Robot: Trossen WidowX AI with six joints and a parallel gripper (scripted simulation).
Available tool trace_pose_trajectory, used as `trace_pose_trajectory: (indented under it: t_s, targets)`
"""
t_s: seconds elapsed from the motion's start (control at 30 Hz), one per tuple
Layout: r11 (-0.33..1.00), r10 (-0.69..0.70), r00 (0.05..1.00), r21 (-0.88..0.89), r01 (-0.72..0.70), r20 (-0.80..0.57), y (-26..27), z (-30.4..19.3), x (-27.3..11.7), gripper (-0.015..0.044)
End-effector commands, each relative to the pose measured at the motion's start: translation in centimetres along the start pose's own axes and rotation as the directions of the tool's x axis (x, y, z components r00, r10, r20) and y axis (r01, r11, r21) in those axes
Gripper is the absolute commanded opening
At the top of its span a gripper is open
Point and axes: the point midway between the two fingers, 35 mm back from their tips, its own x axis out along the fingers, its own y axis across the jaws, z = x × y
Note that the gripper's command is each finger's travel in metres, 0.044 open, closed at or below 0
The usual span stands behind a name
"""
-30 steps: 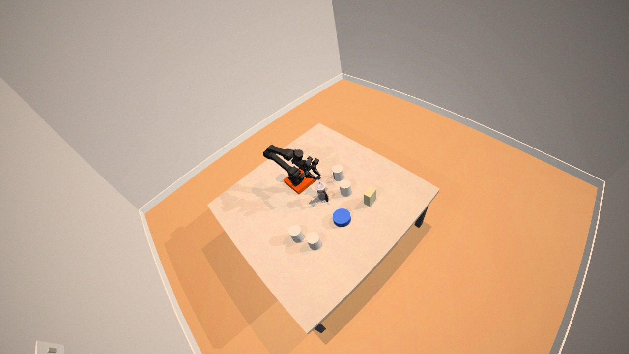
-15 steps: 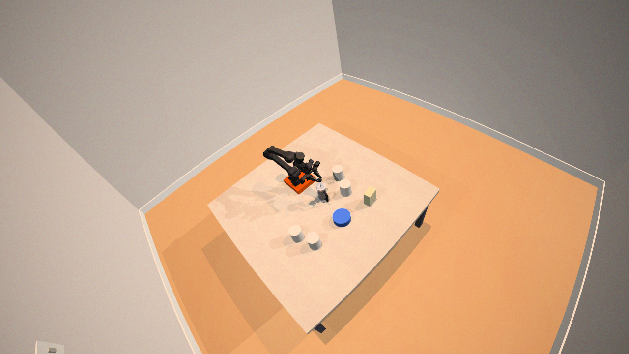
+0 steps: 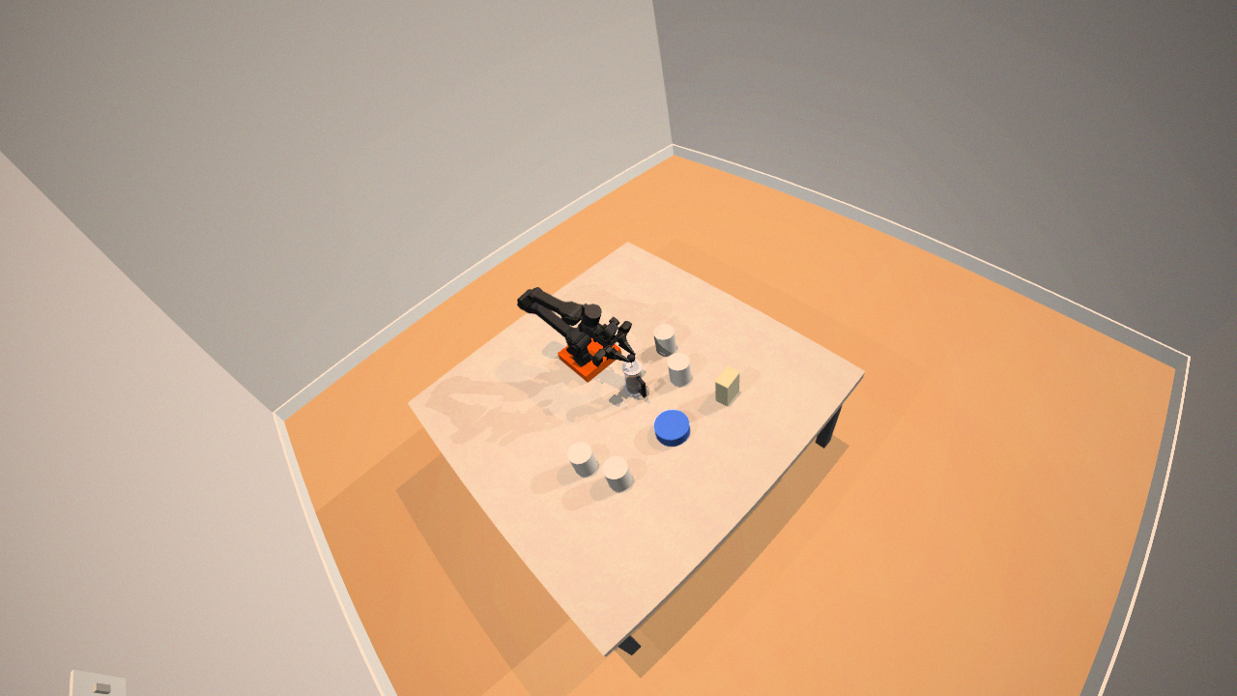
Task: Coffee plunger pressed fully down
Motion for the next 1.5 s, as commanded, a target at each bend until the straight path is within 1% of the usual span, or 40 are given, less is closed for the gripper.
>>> trace_pose_trajectory:
  t_s: [0.0,1.47]
  targets:
    - [1.0,-0.001,0.997,0.002,0.001,-0.074,0.0,-2.19,0.95,0.0118]
    - [1.0,-0.001,0.997,0.002,0.001,-0.073,0.03,-1.4,1.73,0.0118]
